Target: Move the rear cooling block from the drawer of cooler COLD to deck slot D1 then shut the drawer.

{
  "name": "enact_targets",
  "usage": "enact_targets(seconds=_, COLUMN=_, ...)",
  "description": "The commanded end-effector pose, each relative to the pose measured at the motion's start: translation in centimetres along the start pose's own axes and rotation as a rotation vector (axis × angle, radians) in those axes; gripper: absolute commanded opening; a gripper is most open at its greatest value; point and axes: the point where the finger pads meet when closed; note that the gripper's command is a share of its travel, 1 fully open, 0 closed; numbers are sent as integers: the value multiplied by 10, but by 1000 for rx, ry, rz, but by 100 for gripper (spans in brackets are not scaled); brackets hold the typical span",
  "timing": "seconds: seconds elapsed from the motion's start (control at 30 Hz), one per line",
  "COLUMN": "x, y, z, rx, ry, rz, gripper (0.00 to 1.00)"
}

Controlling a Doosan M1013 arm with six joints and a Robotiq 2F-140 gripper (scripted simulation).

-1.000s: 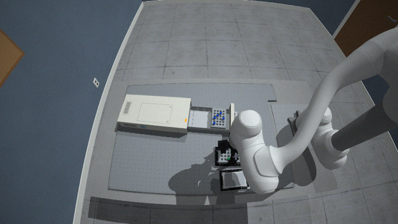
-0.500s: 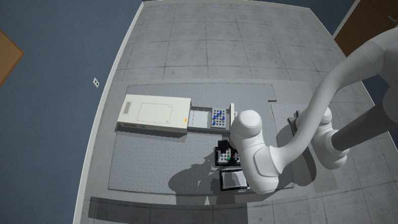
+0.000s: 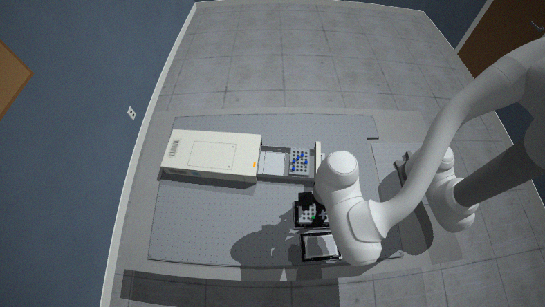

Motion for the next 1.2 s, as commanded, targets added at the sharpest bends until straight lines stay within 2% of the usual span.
enact_targets(seconds=0.0, x=1, y=1, z=0, rx=0, ry=0, rz=1, gripper=22)
enact_targets(seconds=0.87, x=1, y=1, z=0, rx=0, ry=0, rz=1, gripper=58)
enact_targets(seconds=1.17, x=1, y=1, z=0, rx=0, ry=0, rz=1, gripper=66)
Point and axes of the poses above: the point where the finger pads meet when closed, its own y axis back along the fingers, its own z axis across the jaws, x = y × z, and after that the axes turned 14 degrees about y, right-handed
